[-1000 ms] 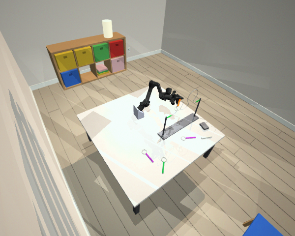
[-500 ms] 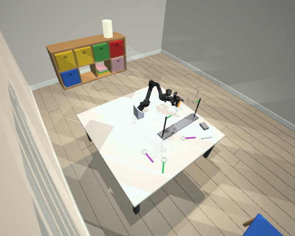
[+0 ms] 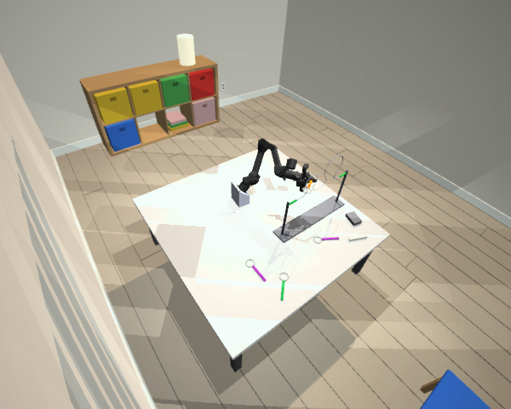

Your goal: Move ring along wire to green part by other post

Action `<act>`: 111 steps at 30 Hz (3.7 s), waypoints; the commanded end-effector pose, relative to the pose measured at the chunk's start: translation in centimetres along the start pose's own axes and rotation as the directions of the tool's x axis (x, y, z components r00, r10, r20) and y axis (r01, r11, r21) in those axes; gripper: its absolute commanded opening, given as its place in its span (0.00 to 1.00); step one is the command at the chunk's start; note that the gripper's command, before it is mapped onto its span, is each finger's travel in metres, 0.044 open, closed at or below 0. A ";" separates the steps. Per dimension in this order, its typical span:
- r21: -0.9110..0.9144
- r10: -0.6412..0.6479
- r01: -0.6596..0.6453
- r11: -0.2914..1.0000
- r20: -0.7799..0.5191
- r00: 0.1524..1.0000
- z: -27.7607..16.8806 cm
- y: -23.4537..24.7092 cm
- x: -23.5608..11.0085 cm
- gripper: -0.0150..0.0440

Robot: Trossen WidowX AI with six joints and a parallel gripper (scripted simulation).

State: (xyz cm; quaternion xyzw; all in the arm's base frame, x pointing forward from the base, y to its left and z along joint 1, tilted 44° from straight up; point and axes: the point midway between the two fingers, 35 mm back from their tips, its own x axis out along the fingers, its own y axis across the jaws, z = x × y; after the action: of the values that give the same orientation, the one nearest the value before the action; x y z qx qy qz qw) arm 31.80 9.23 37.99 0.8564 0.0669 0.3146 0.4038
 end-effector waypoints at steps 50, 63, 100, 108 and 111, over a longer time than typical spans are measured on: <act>-0.825 -0.452 0.399 0.400 0.201 0.869 8.5 -14.2 -5.7 0.00; -0.887 -0.496 0.409 0.215 0.261 0.828 11.5 -15.0 -7.5 0.00; -0.906 -0.510 0.407 0.120 0.295 0.808 15.8 -15.3 -10.1 0.00; -0.906 -0.510 0.407 0.119 0.296 0.808 16.5 -15.4 -10.5 0.00; -0.906 -0.510 0.407 0.119 0.296 0.808 16.7 -15.4 -10.6 0.00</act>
State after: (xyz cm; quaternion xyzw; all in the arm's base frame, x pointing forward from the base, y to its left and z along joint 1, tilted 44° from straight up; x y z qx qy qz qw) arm 35.53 4.84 13.90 0.3696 0.1438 0.1864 0.8989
